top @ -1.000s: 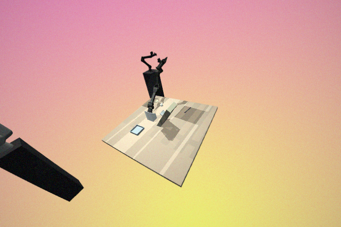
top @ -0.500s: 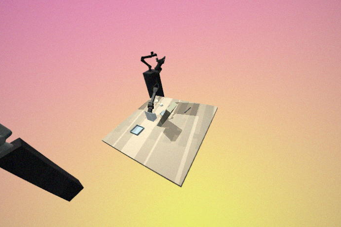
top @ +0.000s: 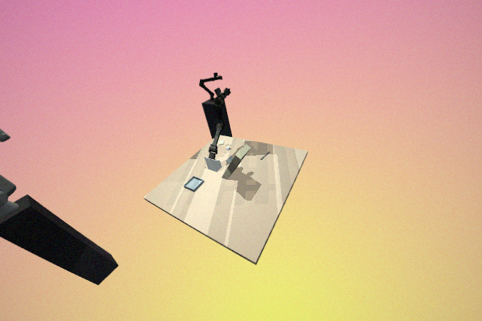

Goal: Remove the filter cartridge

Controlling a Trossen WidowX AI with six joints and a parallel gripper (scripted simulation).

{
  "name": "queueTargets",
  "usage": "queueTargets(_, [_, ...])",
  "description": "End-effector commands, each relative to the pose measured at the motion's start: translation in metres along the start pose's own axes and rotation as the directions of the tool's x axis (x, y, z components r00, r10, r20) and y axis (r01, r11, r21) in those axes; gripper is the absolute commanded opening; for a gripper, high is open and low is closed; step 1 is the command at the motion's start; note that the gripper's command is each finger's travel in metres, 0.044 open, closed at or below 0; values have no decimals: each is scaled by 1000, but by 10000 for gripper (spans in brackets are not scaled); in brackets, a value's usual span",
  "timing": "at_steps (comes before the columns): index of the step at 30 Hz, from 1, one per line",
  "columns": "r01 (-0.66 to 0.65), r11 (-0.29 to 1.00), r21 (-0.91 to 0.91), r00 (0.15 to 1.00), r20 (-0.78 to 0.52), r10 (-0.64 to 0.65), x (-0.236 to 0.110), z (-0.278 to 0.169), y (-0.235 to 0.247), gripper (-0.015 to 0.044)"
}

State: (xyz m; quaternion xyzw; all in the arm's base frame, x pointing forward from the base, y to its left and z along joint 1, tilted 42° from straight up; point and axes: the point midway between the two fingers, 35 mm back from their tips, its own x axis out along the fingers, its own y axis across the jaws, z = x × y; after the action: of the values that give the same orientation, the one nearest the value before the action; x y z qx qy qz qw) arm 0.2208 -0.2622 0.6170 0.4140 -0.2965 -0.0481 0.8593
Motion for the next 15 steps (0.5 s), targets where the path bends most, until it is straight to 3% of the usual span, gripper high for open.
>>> queueTargets(1, [134, 991, -14, 982, -136, -134, -1, -41, -65, 115])
queueTargets(8, [276, 960, -51, 891, -362, -275, -23, -114, -149, 115])
queueTargets(15, [347, 934, -86, 737, -591, -328, -68, -197, -211, 115])
